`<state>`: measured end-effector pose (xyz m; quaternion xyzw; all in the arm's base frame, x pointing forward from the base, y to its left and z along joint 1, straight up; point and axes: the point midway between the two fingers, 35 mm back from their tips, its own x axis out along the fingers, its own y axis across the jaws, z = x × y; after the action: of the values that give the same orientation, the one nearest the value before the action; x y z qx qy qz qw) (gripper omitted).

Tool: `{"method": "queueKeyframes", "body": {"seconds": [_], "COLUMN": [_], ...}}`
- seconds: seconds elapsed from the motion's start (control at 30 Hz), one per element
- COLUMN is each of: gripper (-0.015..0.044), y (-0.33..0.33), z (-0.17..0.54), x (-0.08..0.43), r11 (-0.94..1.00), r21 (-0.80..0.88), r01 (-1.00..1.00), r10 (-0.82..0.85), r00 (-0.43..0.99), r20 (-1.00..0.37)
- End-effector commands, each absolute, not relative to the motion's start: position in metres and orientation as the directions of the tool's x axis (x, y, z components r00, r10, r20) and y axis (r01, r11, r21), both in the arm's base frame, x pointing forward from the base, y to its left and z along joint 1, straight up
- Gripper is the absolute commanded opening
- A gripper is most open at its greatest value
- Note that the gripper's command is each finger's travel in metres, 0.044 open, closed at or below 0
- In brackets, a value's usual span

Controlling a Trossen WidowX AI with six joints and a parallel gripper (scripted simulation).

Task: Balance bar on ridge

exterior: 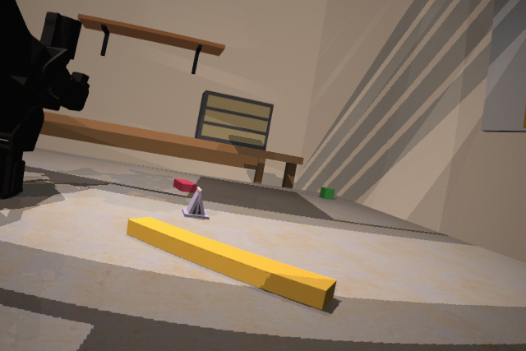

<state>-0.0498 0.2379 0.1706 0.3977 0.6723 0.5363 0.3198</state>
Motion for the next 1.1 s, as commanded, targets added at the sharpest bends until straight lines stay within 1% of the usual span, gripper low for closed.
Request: {"method": "queueKeyframes", "body": {"seconds": [0.0,0.07,0.1,0.57,1.07], "gripper": [0.0374,0.0321,0.0315,0.0315,0.0315], "y": [0.238,0.242,0.244,0.265,0.262], "z": [0.171,0.171,0.171,0.165,0.159], "x": [-0.049,-0.043,-0.038,0.032,0.112], "r11": [0.109,0.112,0.115,0.203,0.329], "r21": [0.976,0.977,0.977,0.969,0.937], "r01": [0.191,0.183,0.177,0.143,0.115], "r10": [0.879,0.892,0.901,0.969,0.934], "r00": [-0.476,-0.452,-0.433,-0.168,0.105], "r20": [-0.005,-0.018,-0.027,-0.179,-0.341]}}
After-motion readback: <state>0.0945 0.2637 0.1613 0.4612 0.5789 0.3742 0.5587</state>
